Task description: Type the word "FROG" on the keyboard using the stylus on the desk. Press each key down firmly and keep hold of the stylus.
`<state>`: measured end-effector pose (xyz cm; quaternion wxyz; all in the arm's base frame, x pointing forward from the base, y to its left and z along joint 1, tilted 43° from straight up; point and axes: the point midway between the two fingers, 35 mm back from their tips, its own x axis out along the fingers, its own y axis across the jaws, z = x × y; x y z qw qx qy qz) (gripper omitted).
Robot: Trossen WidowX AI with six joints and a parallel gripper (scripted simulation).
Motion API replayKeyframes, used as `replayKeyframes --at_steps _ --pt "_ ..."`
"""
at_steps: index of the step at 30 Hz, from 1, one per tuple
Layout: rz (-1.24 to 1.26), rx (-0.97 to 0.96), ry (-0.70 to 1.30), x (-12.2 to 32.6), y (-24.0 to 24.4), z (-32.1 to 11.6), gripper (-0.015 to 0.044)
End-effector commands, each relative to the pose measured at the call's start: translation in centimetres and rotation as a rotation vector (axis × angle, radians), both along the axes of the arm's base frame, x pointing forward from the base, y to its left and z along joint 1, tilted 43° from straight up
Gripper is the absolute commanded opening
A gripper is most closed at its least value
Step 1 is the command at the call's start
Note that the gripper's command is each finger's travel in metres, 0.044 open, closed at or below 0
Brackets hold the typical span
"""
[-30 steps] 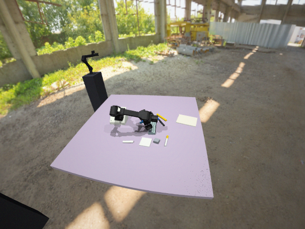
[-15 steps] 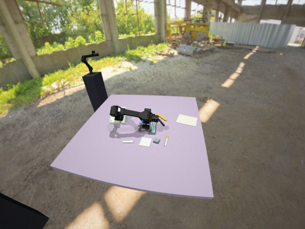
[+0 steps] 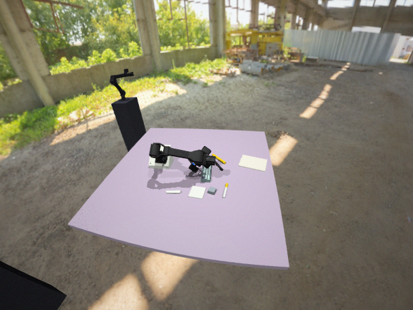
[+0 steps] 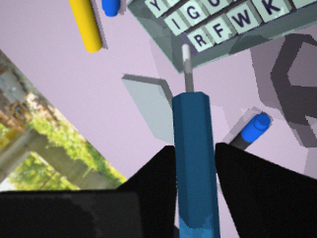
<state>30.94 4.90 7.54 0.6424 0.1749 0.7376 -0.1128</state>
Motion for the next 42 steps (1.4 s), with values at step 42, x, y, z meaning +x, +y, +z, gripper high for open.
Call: replayKeyframes --at_steps 42 --pt "-0.957 0.074 0.148 1.9 0.5 -2.0 0.0"
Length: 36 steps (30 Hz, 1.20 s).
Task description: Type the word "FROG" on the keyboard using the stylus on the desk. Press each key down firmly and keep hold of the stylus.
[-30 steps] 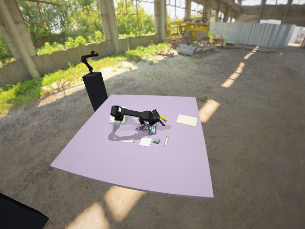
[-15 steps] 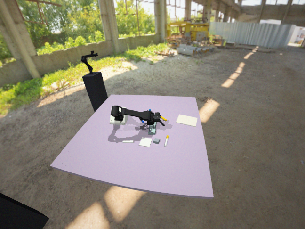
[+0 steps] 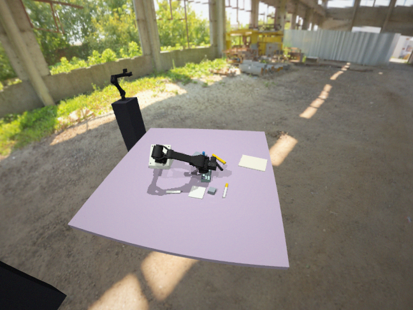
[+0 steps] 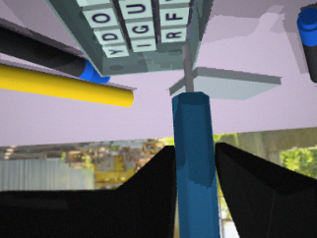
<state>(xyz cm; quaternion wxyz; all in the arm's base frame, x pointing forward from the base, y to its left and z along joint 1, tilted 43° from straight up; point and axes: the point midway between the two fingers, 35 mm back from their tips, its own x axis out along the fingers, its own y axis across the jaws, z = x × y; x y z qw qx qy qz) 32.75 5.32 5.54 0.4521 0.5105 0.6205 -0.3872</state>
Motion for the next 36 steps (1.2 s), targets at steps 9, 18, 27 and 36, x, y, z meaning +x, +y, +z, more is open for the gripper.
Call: replayKeyframes --at_steps 9,18,27,36 --pt "0.012 0.001 -0.01 0.08 0.06 -0.02 0.0" --pt "0.012 0.0 -0.01 0.52 0.08 -0.07 0.0081" --pt "0.012 0.0 -0.01 0.57 -0.15 -0.31 0.0081" --pt "0.012 0.0 -0.01 0.46 -0.17 -0.31 0.0081"
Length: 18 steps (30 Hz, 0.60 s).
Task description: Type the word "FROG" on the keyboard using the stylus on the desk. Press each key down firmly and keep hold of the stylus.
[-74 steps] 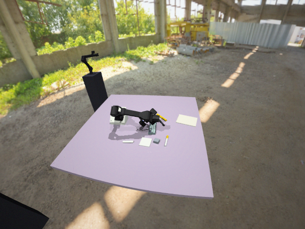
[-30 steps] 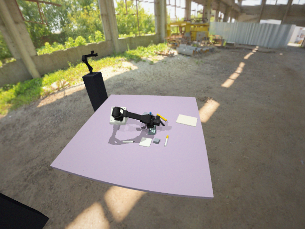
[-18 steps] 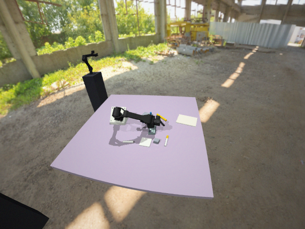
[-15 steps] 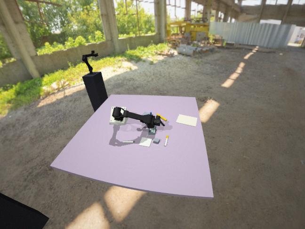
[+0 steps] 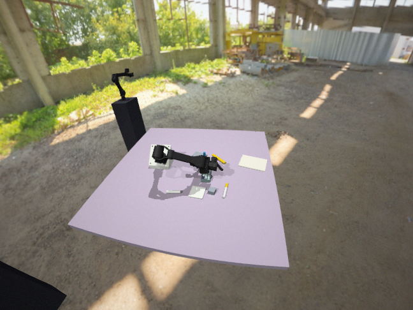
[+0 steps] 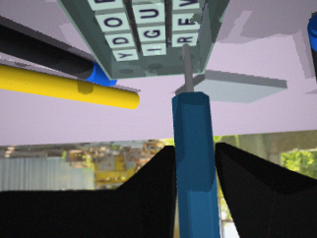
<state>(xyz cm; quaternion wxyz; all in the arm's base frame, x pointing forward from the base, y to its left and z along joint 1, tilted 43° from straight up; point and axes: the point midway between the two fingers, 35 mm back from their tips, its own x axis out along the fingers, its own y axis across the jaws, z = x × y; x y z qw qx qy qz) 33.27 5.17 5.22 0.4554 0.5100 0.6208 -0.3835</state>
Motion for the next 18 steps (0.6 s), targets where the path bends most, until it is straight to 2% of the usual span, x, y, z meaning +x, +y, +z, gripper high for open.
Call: replayKeyframes --at_steps 1,18 --pt "0.006 -0.001 -0.003 -0.12 -0.04 0.01 0.0081" --pt "0.006 -0.001 -0.003 -0.03 -0.67 -0.68 0.0081"
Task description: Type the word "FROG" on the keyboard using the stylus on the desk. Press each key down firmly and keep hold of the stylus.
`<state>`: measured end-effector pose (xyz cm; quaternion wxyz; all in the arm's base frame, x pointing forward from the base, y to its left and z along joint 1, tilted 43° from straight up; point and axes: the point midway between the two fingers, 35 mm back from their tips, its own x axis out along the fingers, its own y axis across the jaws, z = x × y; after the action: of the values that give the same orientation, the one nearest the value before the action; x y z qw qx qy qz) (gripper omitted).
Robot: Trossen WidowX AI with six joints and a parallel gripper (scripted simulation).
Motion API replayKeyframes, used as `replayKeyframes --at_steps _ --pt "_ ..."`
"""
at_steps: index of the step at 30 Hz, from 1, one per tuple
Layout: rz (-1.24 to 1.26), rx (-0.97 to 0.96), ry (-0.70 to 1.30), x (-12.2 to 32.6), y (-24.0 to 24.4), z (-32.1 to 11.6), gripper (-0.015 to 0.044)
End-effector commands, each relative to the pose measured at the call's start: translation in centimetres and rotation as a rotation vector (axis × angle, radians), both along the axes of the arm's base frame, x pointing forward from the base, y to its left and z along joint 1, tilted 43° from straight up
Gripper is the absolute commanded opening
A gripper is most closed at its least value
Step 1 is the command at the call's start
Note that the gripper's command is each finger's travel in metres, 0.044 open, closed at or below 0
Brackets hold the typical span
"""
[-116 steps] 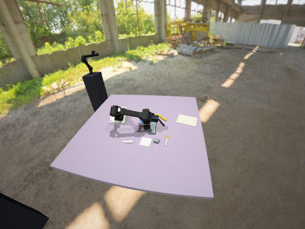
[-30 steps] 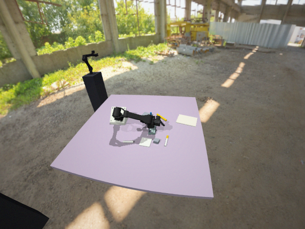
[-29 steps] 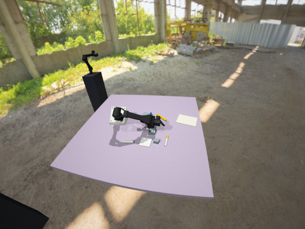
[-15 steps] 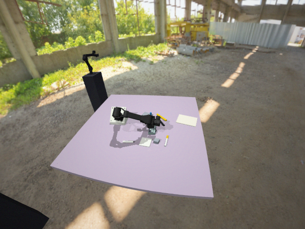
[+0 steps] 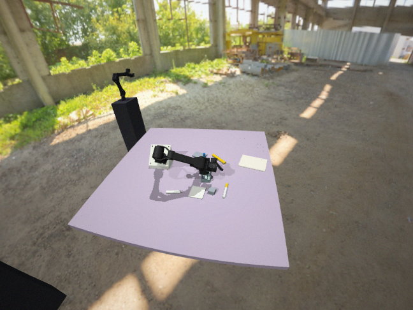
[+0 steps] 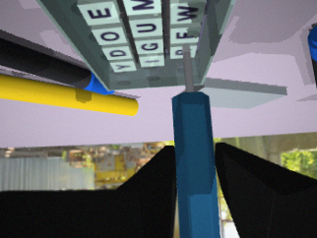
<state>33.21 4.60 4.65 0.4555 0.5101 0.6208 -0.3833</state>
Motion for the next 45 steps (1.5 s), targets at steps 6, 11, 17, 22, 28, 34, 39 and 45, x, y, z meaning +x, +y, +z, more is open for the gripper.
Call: replayKeyframes --at_steps 6,11,17,22,28,34,39,45 --pt "0.006 -0.002 -0.003 0.1 -0.3 -0.4 0.0081" --pt "0.006 -0.002 -0.003 0.1 -0.5 -0.5 0.0081" --pt "0.006 -0.002 -0.003 0.1 -0.6 -0.7 0.0081" --pt "0.006 -0.002 -0.003 0.1 -0.5 -0.6 0.0081" --pt "0.006 -0.001 -0.003 0.1 0.0 0.0 0.0081" --pt "0.006 0.0 -0.003 -0.3 2.0 2.2 0.0081" --pt "0.013 -0.002 -0.004 -0.3 1.9 1.9 0.0078" --pt "0.013 -0.002 -0.004 -0.3 1.9 1.9 0.0038"
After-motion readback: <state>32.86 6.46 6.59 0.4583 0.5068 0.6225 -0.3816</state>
